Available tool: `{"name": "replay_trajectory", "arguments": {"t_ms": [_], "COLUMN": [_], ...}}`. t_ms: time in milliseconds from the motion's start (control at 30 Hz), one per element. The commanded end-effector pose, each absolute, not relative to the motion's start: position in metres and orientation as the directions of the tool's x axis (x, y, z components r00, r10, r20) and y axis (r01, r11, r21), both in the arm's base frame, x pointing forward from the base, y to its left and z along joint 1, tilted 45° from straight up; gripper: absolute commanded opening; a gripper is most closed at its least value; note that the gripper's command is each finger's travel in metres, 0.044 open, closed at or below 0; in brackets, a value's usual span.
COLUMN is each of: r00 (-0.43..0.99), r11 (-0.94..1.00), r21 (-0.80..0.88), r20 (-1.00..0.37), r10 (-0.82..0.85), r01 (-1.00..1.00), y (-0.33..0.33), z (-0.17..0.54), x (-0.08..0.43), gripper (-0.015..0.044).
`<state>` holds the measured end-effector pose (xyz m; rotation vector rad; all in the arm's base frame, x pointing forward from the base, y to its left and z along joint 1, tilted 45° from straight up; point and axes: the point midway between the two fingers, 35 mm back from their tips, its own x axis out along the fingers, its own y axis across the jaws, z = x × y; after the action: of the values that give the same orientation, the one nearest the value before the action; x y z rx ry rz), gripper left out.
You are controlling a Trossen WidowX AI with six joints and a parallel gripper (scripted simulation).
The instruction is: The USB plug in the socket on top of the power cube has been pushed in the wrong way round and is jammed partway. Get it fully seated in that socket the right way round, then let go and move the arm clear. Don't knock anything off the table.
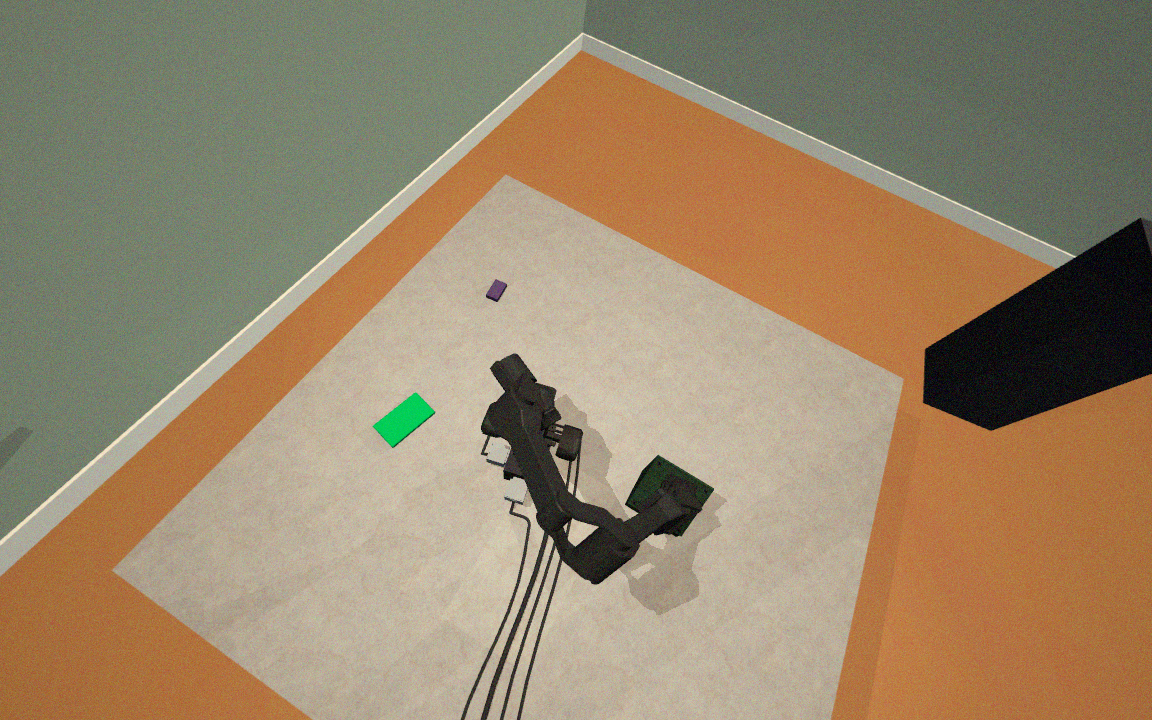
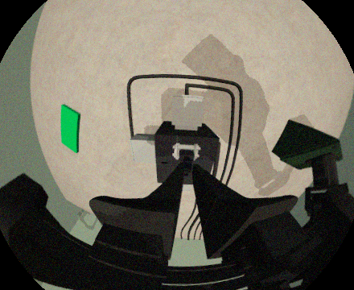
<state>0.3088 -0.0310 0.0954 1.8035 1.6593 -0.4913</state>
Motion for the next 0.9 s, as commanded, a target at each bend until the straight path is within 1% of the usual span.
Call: {"name": "replay_trajectory", "arguments": {"t_ms": [0,867], "r00": [0.139,0.138], "r11": [-0.008,-0.008], "r21": [0.199,0.198], "r20": [-0.653,-0.654], "r10": [0.744,0.744], "r01": [0.980,0.980], "y": [-0.0314,-0.0375], "z": [0.0958,0.1021], "x": [0.3089,0.3076], "gripper": [0.0095,0.0095]}}
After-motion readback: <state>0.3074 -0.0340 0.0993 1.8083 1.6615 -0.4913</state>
